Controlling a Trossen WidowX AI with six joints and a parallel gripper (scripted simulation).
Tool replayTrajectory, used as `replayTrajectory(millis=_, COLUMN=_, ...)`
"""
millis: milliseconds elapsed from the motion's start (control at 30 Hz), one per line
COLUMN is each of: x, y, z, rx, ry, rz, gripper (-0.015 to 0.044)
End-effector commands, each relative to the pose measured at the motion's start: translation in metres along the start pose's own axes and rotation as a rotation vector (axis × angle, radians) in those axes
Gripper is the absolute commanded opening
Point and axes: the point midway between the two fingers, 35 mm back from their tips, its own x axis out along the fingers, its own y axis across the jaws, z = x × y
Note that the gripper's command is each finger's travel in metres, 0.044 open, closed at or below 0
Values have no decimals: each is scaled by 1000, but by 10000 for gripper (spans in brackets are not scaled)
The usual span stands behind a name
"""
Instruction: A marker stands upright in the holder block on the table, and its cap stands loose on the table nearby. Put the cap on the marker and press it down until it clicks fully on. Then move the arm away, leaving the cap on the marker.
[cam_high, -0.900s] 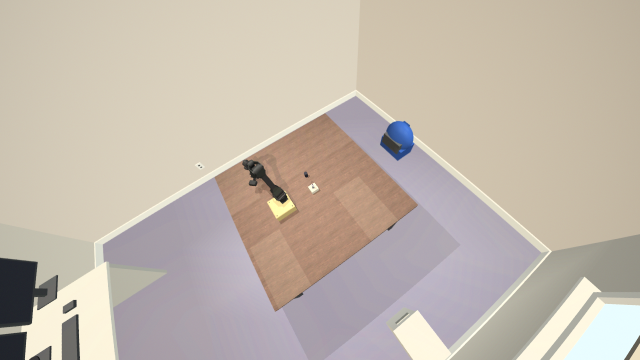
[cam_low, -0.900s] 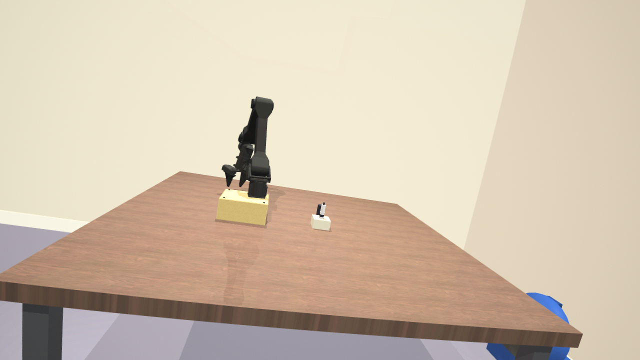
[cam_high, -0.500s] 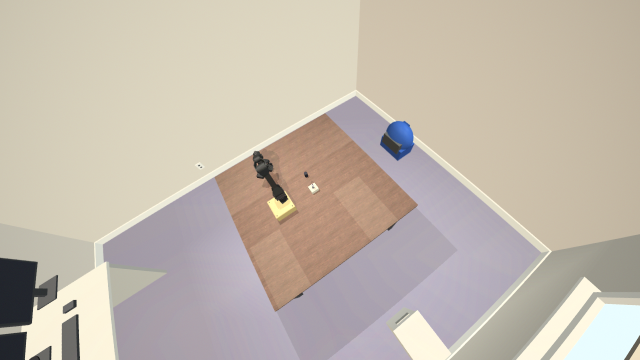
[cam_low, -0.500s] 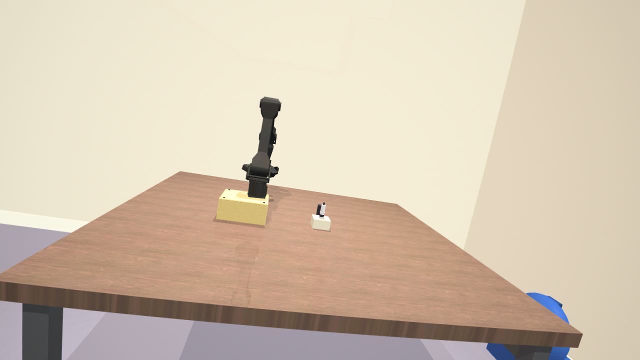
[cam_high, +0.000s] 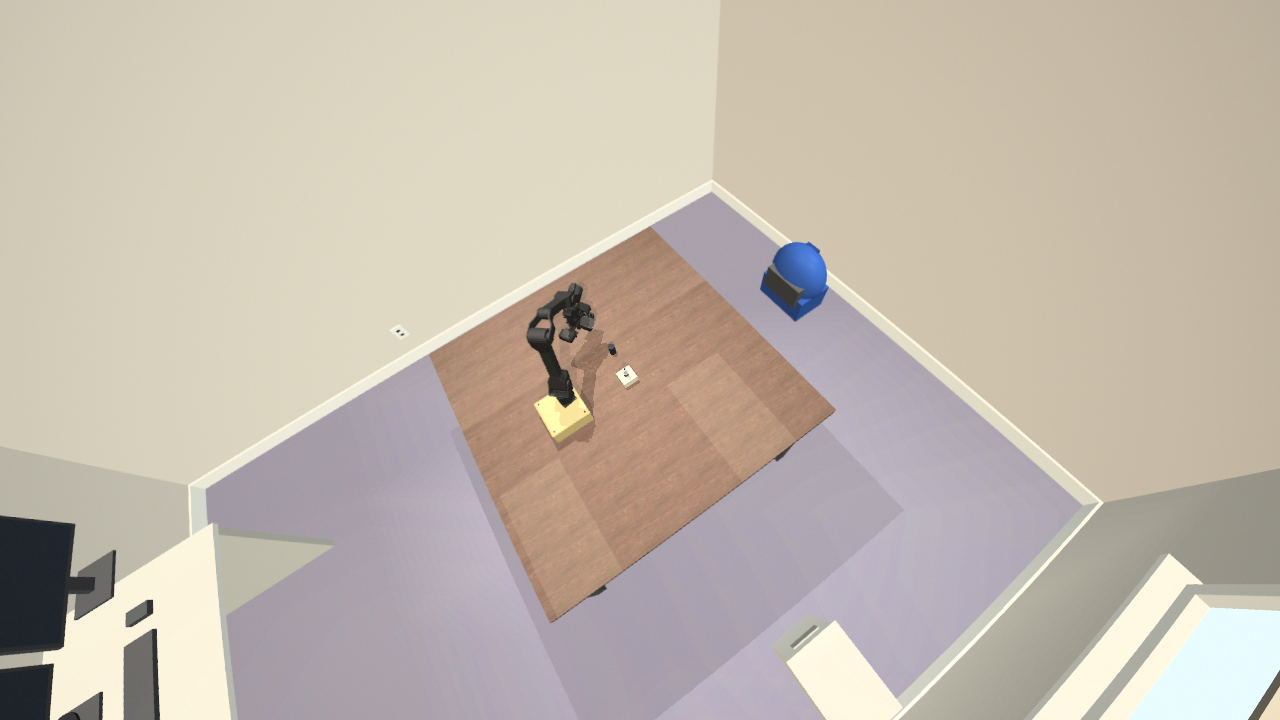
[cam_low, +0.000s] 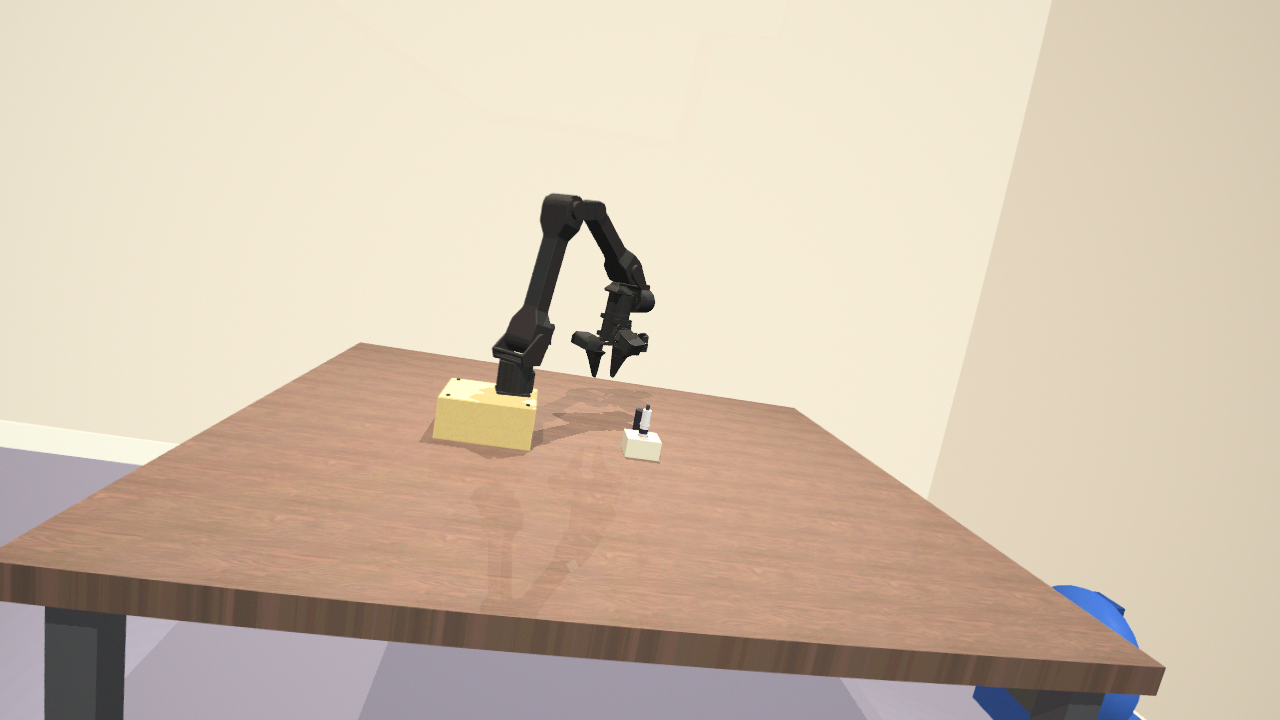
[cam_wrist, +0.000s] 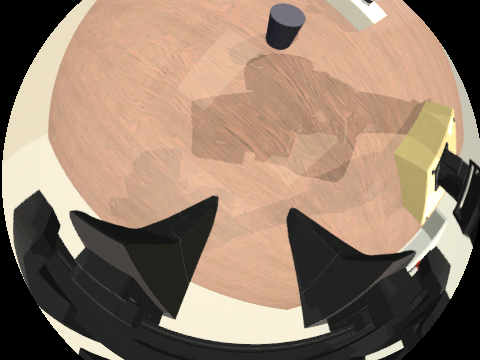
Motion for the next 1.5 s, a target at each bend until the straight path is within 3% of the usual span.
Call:
replayTrajectory(millis=0, x=-18, y=6, z=59, rx=52, ry=-35, rz=7, gripper=249)
replayTrajectory(millis=267, x=-46, y=-5, z=152, rx=119, ry=-101, rz=-2, gripper=249)
replayTrajectory(millis=433, x=-43, y=-4, z=152, rx=119, ry=-101, rz=-2, gripper=249)
replayTrajectory(millis=533, x=-14, y=-3, z=154, rx=119, ry=-101, rz=-2, gripper=249)
replayTrajectory(millis=767, x=2, y=-2, z=155, rx=119, ry=-101, rz=-2, gripper=249)
replayTrajectory(millis=1467, x=31, y=-1, z=158, rx=119, ry=-101, rz=-3, gripper=249)
